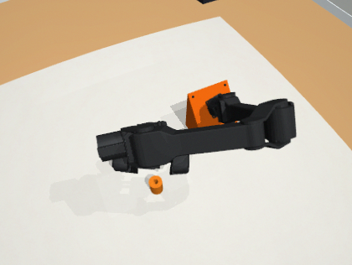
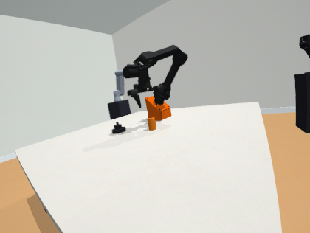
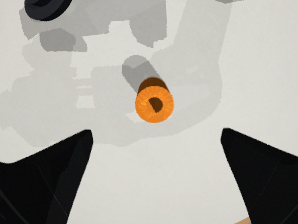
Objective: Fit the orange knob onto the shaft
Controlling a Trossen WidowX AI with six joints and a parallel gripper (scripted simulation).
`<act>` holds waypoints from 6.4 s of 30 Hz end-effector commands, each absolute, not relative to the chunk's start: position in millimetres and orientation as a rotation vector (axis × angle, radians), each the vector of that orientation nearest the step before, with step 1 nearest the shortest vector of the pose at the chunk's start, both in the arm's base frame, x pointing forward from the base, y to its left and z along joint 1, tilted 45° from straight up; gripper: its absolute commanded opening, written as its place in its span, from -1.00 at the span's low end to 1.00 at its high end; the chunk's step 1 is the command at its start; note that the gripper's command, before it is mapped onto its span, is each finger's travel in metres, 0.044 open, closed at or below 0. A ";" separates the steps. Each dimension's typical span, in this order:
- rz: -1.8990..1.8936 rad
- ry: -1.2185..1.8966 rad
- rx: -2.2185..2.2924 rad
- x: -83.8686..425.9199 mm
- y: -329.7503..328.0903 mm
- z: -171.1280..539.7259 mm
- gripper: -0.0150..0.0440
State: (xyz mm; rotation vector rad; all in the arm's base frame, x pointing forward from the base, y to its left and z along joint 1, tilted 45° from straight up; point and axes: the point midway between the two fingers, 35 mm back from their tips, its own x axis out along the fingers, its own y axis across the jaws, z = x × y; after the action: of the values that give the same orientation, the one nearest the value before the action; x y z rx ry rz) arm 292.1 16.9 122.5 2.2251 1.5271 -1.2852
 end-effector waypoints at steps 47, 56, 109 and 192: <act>0.506 1.395 0.707 292.5 16.9 123.2 1.00; 0.507 1.394 0.708 296.8 41.2 99.1 1.00; 0.510 1.392 0.710 306.9 99.1 41.9 0.82; 0.484 1.403 0.698 321.5 -73.1 43.9 -0.49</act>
State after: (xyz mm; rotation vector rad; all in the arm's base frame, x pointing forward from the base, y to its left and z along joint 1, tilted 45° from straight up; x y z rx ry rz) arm 317.8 -65.1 51.1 0.7073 1.4118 0.4867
